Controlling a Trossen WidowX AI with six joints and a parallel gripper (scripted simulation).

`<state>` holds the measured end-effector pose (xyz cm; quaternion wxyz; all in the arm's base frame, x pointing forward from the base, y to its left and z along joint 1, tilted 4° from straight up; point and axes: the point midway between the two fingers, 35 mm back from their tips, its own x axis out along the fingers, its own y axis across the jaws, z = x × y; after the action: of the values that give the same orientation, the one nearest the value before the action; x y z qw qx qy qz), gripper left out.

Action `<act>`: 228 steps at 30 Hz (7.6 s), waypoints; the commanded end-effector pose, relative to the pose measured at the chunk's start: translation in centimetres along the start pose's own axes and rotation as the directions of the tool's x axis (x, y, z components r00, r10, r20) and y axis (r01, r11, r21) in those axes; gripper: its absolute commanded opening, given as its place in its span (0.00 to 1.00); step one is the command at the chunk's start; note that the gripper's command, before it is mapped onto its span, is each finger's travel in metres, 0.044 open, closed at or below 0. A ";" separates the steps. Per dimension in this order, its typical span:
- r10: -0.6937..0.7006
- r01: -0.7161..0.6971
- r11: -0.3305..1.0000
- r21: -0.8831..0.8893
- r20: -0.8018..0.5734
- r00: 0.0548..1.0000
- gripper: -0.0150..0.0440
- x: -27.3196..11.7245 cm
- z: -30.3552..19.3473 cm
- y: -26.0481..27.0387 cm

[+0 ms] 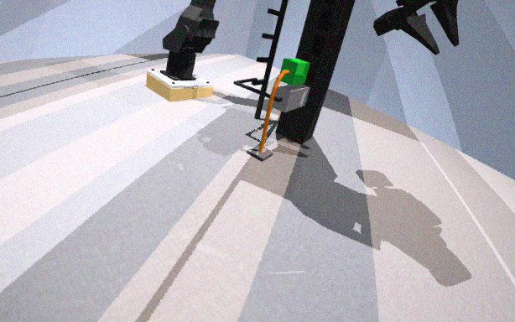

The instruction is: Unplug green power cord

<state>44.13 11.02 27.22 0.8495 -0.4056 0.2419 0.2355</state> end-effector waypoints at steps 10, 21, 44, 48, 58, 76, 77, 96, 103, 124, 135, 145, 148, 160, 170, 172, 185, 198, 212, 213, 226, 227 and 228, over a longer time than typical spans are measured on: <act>0.198 0.189 0.510 0.839 -0.329 0.923 0.53 -1.7 -12.4 0.7; 0.476 0.672 -0.409 0.618 -0.484 0.735 0.53 -6.6 -21.0 3.9; 0.550 0.734 -0.572 0.366 -0.493 0.674 0.53 -8.1 -22.5 4.9; 0.551 0.734 -0.572 0.366 -0.492 0.674 0.53 -8.1 -22.1 5.2; 0.552 0.734 -0.572 0.365 -0.491 0.674 0.53 -7.9 -20.8 6.2; 0.553 0.734 -0.572 0.365 -0.489 0.675 0.53 -7.8 -19.5 7.5; 0.553 0.734 -0.572 0.365 -0.489 0.675 0.53 -7.7 -19.5 7.5; 0.549 0.730 -0.573 0.371 -0.487 0.679 0.37 -7.2 -19.8 7.8; 0.549 0.730 -0.573 0.371 -0.487 0.679 0.29 -7.2 -19.8 7.8; 0.549 0.732 -0.573 0.369 -0.491 0.677 0.25 -7.3 -22.0 5.9; 0.548 0.733 -0.572 0.368 -0.493 0.675 0.25 -7.7 -23.4 4.8; 0.560 0.741 -0.559 0.372 -0.489 0.668 0.43 -7.7 -23.4 5.2; 0.560 0.741 -0.559 0.372 -0.489 0.668 0.53 -7.7 -23.4 5.2; 0.550 0.734 -0.572 0.366 -0.493 0.674 0.53 -8.3 -23.0 4.6; 0.550 0.734 -0.572 0.366 -0.493 0.674 0.53 -8.2 -22.4 5.0; 0.551 0.734 -0.572 0.365 -0.492 0.674 0.53 -8.1 -22.2 5.2; 0.552 0.734 -0.572 0.365 -0.491 0.674 0.53 -8.0 -20.5 6.5; 0.552 0.734 -0.572 0.365 -0.490 0.675 0.53 -7.8 -19.9 7.2; 0.553 0.734 -0.572 0.365 -0.489 0.675 0.53 -7.1 -20.4 7.8; 0.551 0.730 -0.574 0.372 -0.485 0.680 0.48 -7.2 -20.2 7.6; 0.551 0.730 -0.574 0.372 -0.485 0.680 0.25 -7.2 -20.2 7.5; 0.551 0.730 -0.574 0.371 -0.485 0.679 0.25 -7.2 -20.3 7.5; 0.551 0.730 -0.574 0.371 -0.485 0.679 0.25 -7.2 -20.3 7.4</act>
<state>29.53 -2.41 15.99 0.5395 0.5013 0.5209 -0.4316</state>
